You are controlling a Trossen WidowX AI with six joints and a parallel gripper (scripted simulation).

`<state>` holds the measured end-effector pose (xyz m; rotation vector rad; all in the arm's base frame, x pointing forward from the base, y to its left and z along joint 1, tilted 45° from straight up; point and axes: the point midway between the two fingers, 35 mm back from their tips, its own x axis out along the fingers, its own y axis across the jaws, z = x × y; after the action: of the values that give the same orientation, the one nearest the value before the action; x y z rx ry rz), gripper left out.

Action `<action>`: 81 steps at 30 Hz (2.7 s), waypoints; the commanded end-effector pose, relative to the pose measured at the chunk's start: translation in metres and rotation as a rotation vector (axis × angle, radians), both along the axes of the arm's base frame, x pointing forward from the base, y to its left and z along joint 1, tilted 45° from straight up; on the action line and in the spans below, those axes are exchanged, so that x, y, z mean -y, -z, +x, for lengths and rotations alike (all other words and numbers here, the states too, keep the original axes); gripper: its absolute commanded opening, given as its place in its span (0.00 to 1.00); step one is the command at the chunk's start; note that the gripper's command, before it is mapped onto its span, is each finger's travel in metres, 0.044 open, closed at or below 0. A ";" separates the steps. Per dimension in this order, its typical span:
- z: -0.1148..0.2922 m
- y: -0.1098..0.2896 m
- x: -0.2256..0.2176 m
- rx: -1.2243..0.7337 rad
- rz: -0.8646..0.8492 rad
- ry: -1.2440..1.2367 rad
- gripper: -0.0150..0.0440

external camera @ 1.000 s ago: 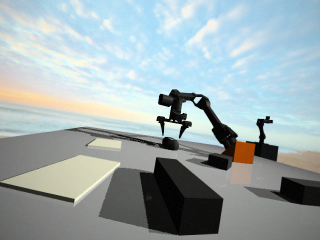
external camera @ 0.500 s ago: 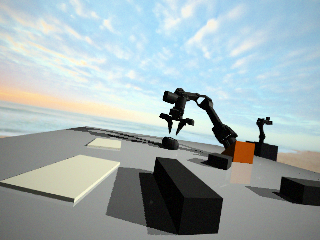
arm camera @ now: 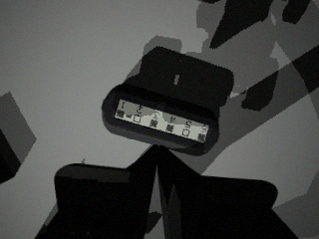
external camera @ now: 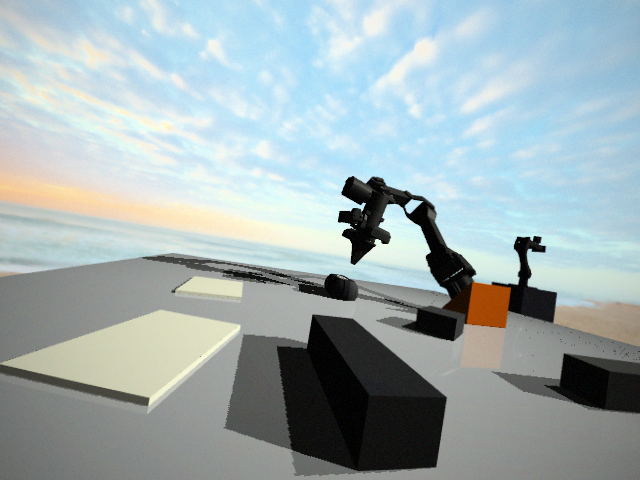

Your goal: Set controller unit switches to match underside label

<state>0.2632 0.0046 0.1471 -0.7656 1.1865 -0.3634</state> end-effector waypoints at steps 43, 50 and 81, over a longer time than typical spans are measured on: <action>0.019 -0.029 0.026 -0.688 -0.288 -0.533 1.00; 0.029 -0.038 0.039 -1.042 -0.373 -0.830 1.00; 0.035 -0.020 0.059 -1.073 -0.378 -0.861 1.00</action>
<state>0.2992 -0.0509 0.1726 -1.8290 1.6159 0.6413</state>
